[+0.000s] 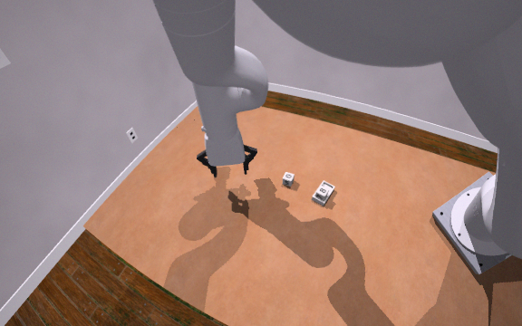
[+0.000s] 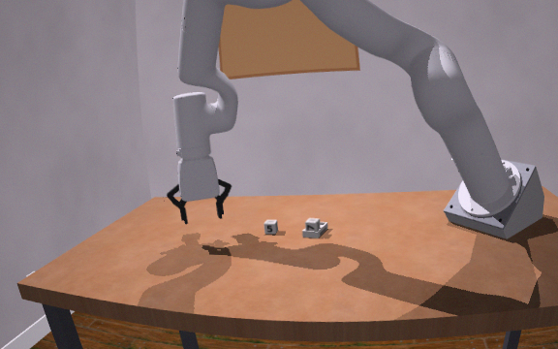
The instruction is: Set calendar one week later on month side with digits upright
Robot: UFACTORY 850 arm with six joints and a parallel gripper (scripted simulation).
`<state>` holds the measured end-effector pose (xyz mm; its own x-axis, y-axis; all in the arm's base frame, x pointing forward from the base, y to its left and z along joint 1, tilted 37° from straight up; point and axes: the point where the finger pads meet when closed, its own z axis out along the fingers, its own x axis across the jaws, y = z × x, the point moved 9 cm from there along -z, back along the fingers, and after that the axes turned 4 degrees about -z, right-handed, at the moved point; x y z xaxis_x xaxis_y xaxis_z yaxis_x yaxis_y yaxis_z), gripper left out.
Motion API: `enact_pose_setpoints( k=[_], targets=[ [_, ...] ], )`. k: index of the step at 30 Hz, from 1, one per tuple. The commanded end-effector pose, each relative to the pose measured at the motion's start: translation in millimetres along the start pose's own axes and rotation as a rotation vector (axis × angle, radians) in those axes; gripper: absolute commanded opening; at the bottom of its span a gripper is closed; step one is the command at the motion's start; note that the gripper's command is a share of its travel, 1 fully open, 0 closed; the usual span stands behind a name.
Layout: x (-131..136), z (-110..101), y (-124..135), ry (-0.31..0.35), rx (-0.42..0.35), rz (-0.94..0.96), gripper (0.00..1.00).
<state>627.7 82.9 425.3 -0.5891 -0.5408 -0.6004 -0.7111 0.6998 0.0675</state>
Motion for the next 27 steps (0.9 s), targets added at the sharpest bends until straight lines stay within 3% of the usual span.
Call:
enact_pose_setpoints(
  k=[1,17,27],
  targets=[
    [-1,2,0,-0.002,0.001,-0.001,1.00],
    [-1,28,-1,-0.002,0.001,-0.001,1.00],
    [-1,29,-1,-0.002,0.001,-0.001,1.00]
  ],
)
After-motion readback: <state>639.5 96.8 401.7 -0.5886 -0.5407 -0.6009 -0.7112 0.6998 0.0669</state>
